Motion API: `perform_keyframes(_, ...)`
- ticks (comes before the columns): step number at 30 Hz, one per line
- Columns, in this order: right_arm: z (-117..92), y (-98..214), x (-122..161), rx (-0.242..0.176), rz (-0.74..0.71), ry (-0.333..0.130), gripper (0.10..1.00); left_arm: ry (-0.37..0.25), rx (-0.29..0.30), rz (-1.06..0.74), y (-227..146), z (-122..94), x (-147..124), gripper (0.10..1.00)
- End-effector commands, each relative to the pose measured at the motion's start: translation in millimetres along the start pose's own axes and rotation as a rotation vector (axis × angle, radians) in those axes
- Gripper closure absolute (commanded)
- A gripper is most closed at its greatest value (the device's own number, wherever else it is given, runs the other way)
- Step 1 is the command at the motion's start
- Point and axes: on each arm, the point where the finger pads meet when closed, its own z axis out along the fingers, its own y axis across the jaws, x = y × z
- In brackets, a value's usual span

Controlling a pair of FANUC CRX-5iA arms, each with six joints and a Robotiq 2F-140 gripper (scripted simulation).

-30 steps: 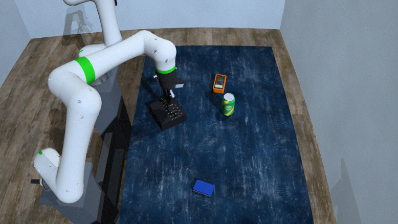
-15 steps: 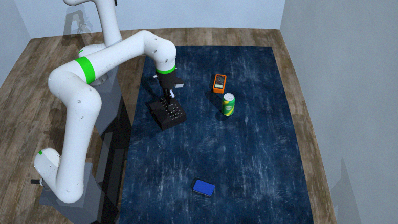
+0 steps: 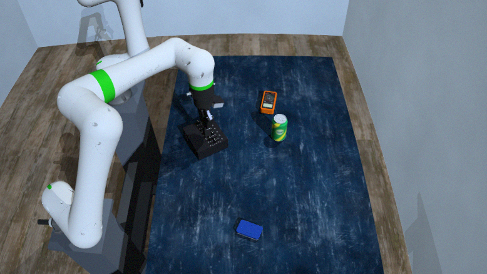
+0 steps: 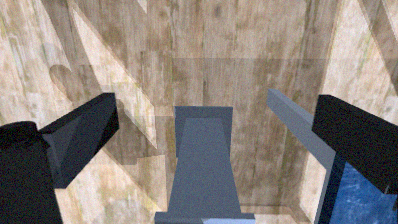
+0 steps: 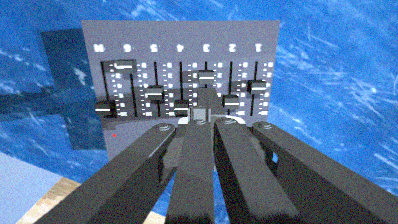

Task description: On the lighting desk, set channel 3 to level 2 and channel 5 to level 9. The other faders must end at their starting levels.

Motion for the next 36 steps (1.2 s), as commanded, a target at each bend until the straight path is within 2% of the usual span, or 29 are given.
perform_keyframes(1,-1,0,0,0.0,0.0,0.002,0.999,0.002,0.0,0.0,0,-1,0,0.098)
perform_keyframes(10,-4,0,0,0.0,0.0,0.002,0.999,0.002,0.0,0.0,0,-1,0,0.098)
perform_keyframes(19,-28,0,-1,0.0,0.0,0.002,0.999,0.002,0.0,0.0,0,-1,0,0.098)
perform_keyframes(26,-39,0,-1,0.0,0.0,0.002,0.999,0.002,0.0,0.0,0,-1,0,0.098)
perform_keyframes(36,-41,0,-1,0.0,0.0,0.002,0.999,0.002,0.0,0.0,0,-1,0,0.098)
